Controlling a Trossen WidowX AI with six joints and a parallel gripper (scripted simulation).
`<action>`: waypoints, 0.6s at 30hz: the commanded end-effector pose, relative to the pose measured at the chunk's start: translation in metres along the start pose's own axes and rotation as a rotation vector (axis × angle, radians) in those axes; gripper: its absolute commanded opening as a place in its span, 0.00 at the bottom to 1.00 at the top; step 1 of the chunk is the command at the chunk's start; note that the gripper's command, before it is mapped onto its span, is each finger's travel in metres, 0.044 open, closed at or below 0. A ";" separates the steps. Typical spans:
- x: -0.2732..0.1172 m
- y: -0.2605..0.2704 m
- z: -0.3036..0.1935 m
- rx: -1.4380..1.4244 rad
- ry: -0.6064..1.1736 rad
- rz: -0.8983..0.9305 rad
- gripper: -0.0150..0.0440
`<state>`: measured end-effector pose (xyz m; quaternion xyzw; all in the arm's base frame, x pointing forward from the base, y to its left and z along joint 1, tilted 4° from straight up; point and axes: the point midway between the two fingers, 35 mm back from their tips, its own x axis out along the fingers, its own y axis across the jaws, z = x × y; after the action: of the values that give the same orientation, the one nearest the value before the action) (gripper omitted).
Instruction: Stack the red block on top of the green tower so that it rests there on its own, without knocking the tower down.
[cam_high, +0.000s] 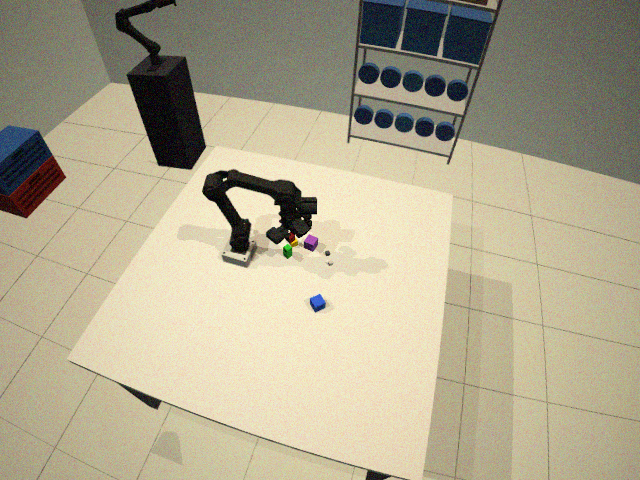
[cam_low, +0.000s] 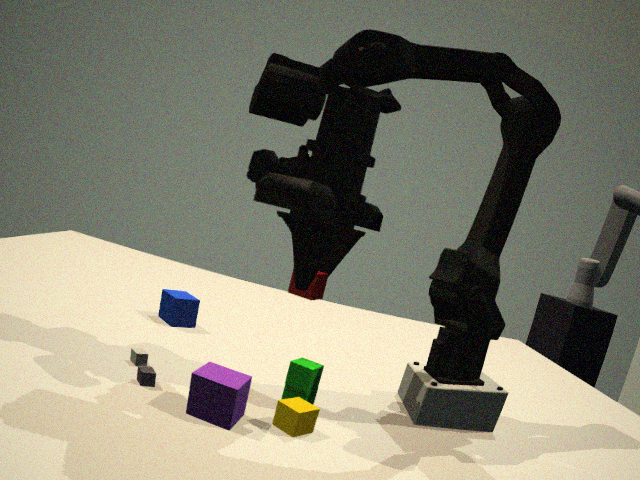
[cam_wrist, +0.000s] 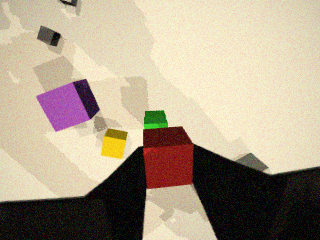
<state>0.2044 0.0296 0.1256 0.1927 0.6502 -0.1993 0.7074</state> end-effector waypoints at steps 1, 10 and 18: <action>0.002 0.000 -0.014 0.005 0.002 -0.007 0.25; 0.018 0.003 -0.022 0.005 0.002 -0.006 0.25; 0.038 0.000 -0.023 0.005 0.002 -0.007 0.25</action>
<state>0.1903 0.0419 0.0896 0.1951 0.6506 -0.2035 0.7051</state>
